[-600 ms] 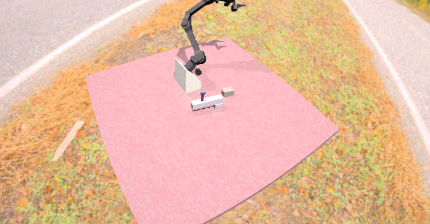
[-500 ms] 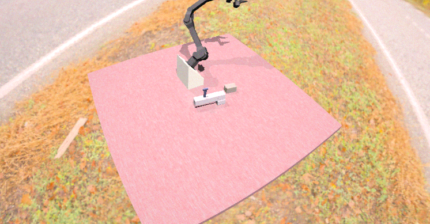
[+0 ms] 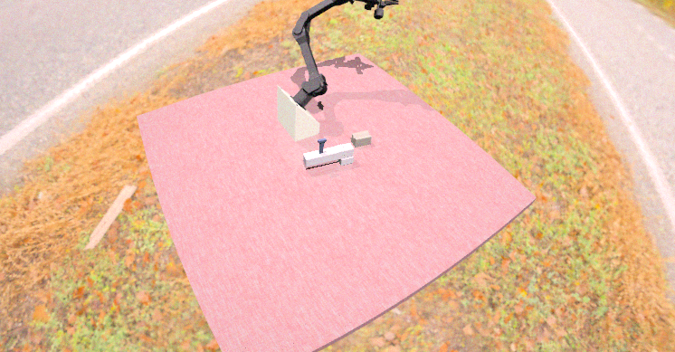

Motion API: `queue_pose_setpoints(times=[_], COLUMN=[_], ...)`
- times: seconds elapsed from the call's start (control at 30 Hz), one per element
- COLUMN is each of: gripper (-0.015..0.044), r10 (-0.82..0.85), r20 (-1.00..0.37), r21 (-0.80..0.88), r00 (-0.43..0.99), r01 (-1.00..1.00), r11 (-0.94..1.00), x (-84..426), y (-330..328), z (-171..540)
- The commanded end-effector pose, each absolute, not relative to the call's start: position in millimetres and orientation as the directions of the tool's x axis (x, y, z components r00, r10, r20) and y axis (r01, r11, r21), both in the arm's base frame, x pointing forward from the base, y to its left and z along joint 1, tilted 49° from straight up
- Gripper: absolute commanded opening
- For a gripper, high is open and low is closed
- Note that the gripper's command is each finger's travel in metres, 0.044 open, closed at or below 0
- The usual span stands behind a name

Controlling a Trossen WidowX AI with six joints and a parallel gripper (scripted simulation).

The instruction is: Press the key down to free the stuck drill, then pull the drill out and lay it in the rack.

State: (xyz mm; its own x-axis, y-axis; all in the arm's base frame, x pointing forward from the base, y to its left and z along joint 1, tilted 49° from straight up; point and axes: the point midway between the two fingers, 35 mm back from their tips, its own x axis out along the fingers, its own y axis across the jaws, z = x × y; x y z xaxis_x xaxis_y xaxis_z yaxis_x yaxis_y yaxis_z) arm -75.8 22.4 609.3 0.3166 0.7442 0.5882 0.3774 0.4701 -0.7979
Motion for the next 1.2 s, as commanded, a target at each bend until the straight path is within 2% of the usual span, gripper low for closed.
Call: queue_pose_setpoints(times=[0.0,0.2,0.4,0.6,0.93,1.17], gripper=[0.0000,0.0000,0.0000,0.0000,0.0000,0.0000], r10=[0.777,0.787,0.769,0.720,0.609,0.523], r20=[0.458,0.326,0.107,-0.120,-0.469,-0.676], r21=[-0.889,-0.943,-0.963,-0.897,-0.576,-0.237], r00=[0.433,0.525,0.630,0.684,0.640,0.520], r01=[0.248,0.119,-0.128,-0.386,-0.744,-0.825], r11=[0.385,0.311,0.238,0.216,0.338,0.513], x=[-16,35,117,194,291,337], y=[65,94,125,138,122,81], z=[598,579,538,484,367,269])
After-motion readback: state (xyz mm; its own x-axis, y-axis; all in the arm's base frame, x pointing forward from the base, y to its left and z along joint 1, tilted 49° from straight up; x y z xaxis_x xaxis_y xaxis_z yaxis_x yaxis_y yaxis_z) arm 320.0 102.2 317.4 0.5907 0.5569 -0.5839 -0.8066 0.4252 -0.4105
